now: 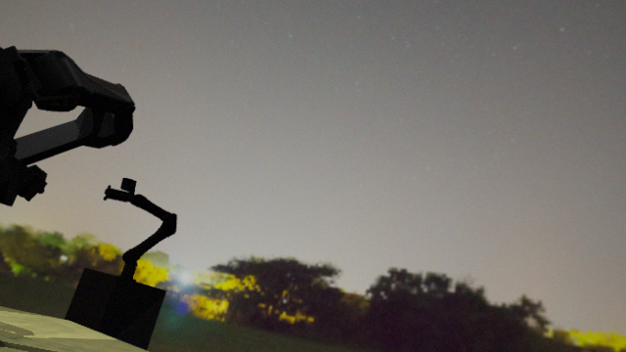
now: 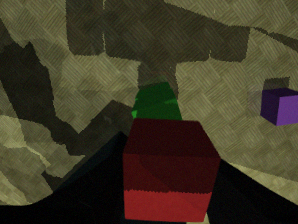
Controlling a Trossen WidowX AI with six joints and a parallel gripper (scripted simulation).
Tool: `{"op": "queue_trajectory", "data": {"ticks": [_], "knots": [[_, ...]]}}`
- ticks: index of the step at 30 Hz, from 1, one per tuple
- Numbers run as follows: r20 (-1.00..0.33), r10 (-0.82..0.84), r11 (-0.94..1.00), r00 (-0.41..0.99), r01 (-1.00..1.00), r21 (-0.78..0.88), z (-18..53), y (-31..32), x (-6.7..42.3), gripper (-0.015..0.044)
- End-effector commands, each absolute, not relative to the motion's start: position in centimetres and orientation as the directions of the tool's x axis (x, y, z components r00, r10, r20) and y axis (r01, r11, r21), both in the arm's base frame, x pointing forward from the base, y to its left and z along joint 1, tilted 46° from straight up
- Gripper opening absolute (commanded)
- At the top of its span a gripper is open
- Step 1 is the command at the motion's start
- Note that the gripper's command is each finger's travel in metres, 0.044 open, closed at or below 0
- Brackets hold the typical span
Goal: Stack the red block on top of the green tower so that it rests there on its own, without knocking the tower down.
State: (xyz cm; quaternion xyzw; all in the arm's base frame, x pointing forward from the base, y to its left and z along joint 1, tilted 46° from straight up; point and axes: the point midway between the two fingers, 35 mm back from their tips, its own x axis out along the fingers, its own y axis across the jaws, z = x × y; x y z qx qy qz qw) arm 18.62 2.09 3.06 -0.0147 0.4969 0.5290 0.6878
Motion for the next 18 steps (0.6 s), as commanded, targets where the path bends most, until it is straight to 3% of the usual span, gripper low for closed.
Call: {"op": "queue_trajectory", "data": {"ticks": [1, 18], "knots": [[-0.696, 0.716, 0.441, -0.053, -0.739, 0.510, 2.5, 2.6, 18.5, 0.0000], [-0.695, 0.717, 0.440, -0.053, -0.739, 0.511, 0.6, 4.6, 18.3, 0.0000]]}}
